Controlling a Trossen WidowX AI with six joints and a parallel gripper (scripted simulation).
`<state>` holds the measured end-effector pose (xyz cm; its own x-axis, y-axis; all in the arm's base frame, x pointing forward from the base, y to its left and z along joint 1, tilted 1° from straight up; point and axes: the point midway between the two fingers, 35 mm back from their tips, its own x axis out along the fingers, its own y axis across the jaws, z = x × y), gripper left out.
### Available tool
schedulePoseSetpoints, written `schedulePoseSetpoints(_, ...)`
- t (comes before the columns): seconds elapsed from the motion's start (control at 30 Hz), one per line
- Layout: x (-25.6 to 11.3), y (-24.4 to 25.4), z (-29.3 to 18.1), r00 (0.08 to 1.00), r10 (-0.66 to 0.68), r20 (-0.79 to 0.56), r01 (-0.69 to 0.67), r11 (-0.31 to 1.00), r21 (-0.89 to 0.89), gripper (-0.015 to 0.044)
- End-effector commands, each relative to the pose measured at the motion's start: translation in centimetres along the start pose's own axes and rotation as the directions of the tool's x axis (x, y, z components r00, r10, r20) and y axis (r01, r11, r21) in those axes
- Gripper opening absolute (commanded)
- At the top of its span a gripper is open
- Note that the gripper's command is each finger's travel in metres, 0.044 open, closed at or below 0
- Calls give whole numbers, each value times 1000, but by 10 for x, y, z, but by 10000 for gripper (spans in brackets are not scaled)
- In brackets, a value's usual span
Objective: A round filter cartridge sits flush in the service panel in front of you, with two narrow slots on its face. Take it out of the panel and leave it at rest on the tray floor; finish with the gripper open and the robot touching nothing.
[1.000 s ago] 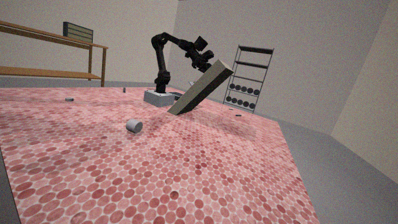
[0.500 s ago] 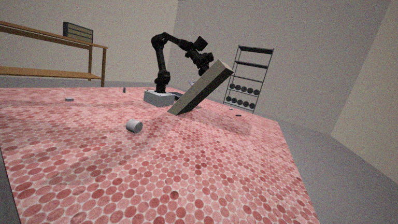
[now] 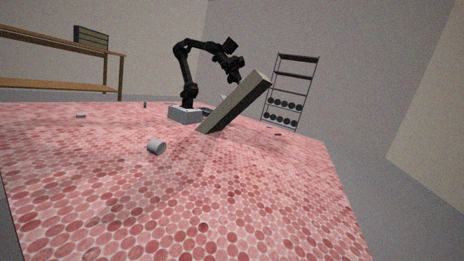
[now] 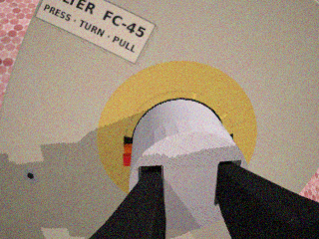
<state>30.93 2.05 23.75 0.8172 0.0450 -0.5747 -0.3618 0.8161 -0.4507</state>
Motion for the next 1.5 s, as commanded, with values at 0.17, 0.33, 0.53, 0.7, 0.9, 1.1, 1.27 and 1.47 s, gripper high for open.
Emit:
schedulePoseSetpoints(0.17, -33, 0, -1, 1000, -5, 1, 5, 999, 35, 0)
schedulePoseSetpoints(0.33, -33, 5, -8, 1000, -5, 0, 5, 999, 35, 0)
schedulePoseSetpoints(0.53, -31, 15, -25, 1000, -4, 0, 4, 999, 35, 0)
schedulePoseSetpoints(0.7, -29, 25, -39, 1000, -4, -1, 4, 999, 35, 0)
schedulePoseSetpoints(0.9, -25, 36, -56, 1000, -3, -1, 4, 999, 35, 0)
schedulePoseSetpoints(1.1, -24, 40, -61, 1000, 6, -7, -6, 1000, 29, 53)
schedulePoseSetpoints(1.27, -24, 40, -61, 1000, 6, -7, -6, 1000, 29, 108)
schedulePoseSetpoints(1.47, -24, 40, -62, 1000, 4, -6, -4, 1000, 30, 108)
